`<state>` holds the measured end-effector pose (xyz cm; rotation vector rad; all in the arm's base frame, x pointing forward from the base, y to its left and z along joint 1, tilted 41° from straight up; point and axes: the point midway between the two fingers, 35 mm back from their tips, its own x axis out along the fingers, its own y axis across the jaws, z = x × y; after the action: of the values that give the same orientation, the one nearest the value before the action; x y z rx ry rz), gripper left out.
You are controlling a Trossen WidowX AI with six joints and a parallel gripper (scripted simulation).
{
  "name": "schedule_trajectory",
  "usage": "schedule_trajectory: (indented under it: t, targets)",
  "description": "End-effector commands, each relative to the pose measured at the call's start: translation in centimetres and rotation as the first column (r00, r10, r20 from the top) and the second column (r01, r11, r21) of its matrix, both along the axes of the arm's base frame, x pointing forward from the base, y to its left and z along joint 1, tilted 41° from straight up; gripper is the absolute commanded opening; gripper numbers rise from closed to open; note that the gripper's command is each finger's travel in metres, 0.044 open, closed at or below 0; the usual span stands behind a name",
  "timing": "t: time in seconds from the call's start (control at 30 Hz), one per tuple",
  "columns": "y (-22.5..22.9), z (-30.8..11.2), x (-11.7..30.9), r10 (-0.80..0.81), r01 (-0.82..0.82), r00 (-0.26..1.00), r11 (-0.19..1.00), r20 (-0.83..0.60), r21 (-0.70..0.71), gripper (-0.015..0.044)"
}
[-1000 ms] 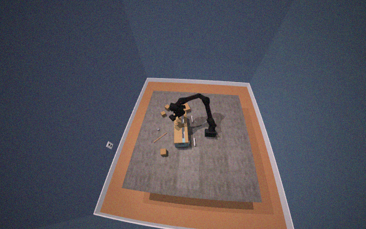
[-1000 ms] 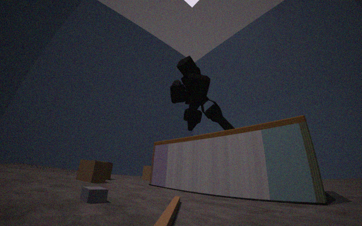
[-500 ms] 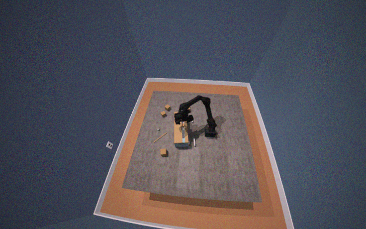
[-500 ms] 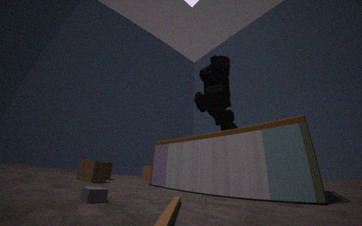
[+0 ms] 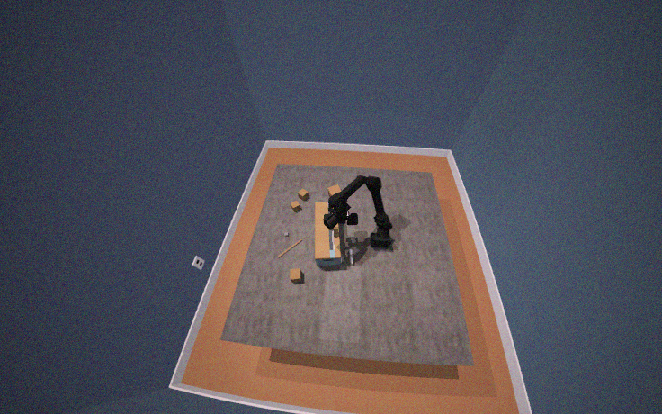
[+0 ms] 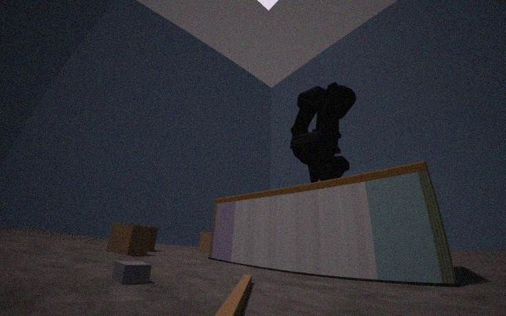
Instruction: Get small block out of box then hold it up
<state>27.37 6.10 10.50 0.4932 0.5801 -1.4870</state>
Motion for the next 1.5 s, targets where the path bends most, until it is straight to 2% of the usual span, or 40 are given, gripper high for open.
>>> schedule_trajectory:
  t: [0.0,1.47]
  targets:
    - [-0.1,-0.2,-0.1,-0.004,0.004,1.000,1.000,0.004,-0.010,0.0400]
    - [-4.3,-6.0,0.2,0.001,-0.001,1.000,1.000,-0.023,-0.025,0.0400]
